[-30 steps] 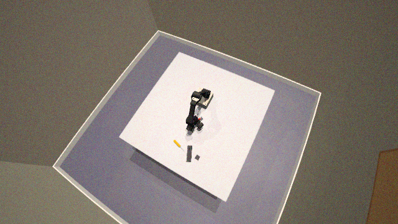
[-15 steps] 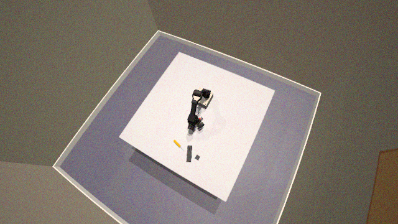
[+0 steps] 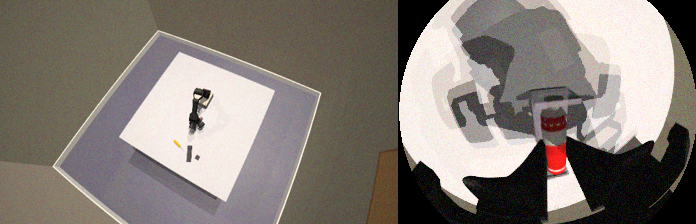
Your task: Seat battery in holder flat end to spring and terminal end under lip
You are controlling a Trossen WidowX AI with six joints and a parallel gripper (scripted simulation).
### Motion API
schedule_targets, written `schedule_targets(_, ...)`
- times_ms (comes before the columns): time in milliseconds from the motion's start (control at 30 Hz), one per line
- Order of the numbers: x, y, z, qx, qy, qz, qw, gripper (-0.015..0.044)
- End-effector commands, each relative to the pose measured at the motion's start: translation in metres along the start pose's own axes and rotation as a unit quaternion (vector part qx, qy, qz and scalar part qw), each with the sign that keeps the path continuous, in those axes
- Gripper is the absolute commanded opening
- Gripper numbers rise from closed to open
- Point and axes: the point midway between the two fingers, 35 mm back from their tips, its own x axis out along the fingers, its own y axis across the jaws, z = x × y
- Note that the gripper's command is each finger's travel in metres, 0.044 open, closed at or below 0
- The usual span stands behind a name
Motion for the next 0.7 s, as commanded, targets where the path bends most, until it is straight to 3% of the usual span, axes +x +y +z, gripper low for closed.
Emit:
schedule_targets(0, 0.0008, 0.0002, 0.0036, 0.005, -0.019, -0.001, 1.0, 0.0061)
schedule_targets(667, 0.0029, 0.0004, 0.0002, 0.017, -0.074, 0.002, 0.997, 0.0061)
